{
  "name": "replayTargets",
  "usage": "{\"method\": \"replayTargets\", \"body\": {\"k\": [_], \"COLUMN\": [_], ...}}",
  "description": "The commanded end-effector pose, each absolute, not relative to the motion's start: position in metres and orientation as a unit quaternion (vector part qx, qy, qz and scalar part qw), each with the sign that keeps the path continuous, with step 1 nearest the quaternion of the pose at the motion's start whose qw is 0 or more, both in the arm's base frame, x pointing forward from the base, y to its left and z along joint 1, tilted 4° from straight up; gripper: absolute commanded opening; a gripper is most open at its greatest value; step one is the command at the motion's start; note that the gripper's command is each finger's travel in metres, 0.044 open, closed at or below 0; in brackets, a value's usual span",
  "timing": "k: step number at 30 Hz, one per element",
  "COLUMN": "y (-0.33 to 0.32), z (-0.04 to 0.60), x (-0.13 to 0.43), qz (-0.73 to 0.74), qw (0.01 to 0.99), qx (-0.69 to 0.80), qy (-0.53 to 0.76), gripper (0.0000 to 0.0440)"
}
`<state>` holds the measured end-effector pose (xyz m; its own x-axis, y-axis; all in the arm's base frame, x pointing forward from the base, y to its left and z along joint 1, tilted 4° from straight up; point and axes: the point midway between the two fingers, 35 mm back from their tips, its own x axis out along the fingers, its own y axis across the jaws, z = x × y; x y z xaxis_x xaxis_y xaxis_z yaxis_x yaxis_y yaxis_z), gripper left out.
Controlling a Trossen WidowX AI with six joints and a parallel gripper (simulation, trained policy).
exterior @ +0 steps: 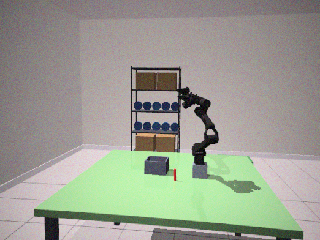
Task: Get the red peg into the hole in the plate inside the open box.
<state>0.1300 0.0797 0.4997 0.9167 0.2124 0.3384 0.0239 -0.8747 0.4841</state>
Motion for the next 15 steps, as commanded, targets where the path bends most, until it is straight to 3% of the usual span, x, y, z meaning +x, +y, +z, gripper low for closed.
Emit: {"method": "replayTargets", "body": {"k": [1,2,15], "y": [0.08,0.079,0.057], "z": [0.504,0.508,0.543], "x": [0.129,0.127,0.117], "qz": [0.202,0.21,0.27], "qw": [0.23,0.215,0.007], "qx": [0.95,0.951,0.953], "qy": [0.067,0.072,0.135], "gripper": [0.0421,0.0439,0.044]}}
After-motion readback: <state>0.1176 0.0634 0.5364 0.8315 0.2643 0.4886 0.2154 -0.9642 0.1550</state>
